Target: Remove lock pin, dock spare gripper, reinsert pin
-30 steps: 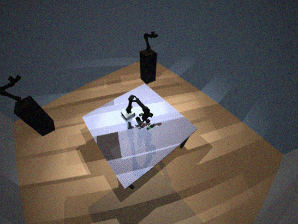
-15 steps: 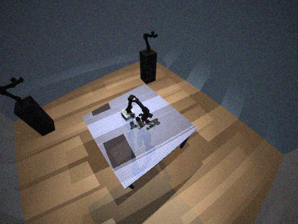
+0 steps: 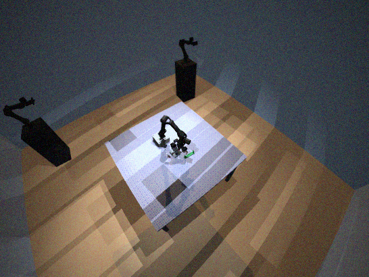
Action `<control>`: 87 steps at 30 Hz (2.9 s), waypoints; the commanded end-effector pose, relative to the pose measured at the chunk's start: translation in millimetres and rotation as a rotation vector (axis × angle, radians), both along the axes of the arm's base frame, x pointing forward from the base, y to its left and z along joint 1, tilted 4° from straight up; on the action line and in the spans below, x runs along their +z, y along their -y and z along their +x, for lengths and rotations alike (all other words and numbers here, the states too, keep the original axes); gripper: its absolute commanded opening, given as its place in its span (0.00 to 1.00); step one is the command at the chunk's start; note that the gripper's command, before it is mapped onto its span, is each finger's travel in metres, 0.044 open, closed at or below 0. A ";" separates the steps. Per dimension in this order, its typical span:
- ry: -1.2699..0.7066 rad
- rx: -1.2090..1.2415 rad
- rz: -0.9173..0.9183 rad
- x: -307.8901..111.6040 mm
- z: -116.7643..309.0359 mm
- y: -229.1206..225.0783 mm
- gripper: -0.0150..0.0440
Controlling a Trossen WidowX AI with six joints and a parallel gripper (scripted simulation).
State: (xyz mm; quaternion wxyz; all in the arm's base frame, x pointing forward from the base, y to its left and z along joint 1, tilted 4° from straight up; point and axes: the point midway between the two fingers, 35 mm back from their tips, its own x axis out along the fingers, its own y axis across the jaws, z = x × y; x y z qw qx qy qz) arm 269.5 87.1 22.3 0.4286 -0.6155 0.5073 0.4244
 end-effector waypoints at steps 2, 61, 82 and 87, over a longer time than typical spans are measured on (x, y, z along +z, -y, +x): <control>0.000 0.003 -0.002 0.1 0.6 3.5 0.25; -0.016 0.020 -0.014 76.7 -15.8 -53.8 0.59; -0.015 0.022 -0.015 73.6 -15.0 -50.7 1.00; -0.015 0.022 -0.015 73.6 -15.0 -50.7 1.00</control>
